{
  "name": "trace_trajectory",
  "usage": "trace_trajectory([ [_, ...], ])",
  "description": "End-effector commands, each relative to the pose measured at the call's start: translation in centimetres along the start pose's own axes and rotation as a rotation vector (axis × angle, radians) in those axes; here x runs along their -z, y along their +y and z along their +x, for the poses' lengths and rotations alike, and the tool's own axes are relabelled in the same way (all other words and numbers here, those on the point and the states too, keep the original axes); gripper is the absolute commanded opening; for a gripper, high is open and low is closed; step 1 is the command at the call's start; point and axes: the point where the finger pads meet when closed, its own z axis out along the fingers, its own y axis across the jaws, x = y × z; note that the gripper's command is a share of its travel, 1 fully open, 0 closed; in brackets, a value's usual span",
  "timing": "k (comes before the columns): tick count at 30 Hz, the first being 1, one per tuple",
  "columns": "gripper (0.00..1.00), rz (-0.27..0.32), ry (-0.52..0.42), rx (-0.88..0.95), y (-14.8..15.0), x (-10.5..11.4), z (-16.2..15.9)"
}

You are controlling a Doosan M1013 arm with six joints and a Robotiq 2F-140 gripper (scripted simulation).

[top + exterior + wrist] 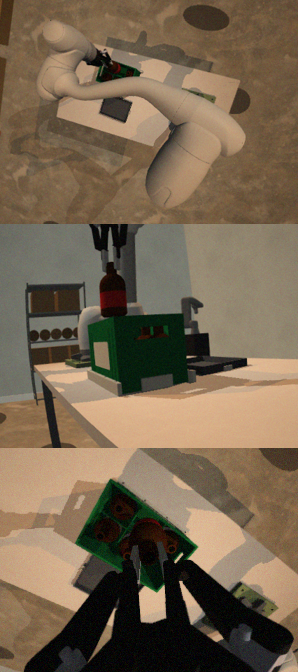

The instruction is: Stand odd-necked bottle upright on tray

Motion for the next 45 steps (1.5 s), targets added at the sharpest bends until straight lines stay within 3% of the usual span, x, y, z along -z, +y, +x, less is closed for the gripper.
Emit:
trace_trajectory([
  [1,0.0,0.0,0.0,0.0,0.0,0.0,0.0],
  [45,0.0,0.0,0.0,0.0,-1.4,0.0,-1.7],
])
